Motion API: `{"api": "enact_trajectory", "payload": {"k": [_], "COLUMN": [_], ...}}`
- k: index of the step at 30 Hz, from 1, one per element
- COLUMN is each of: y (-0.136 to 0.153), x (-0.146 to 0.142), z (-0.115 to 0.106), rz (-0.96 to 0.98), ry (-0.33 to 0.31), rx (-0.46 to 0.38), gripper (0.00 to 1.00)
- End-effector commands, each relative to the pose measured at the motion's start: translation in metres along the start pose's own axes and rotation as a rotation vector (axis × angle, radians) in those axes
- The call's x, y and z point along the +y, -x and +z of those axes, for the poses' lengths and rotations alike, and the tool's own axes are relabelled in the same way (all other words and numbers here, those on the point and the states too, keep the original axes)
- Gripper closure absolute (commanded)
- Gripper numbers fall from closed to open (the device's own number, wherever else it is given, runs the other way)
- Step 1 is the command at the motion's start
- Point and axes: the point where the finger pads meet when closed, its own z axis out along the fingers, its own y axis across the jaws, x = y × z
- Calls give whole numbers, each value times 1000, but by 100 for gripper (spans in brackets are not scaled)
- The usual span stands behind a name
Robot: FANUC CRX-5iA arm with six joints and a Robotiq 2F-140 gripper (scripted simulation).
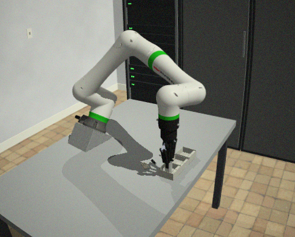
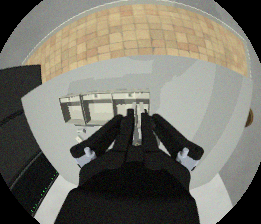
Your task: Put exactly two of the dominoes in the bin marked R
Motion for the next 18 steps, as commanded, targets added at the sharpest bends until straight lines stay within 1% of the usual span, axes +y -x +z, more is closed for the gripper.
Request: {"api": "enact_trajectory", "payload": {"k": [1, 15, 18], "y": [0, 0, 0], "x": [0, 0, 0], "z": [0, 0, -4], "rz": [0, 0, 0], "ry": [0, 0, 0], "rx": [0, 0, 0], "gripper": [95, 95, 95]}}
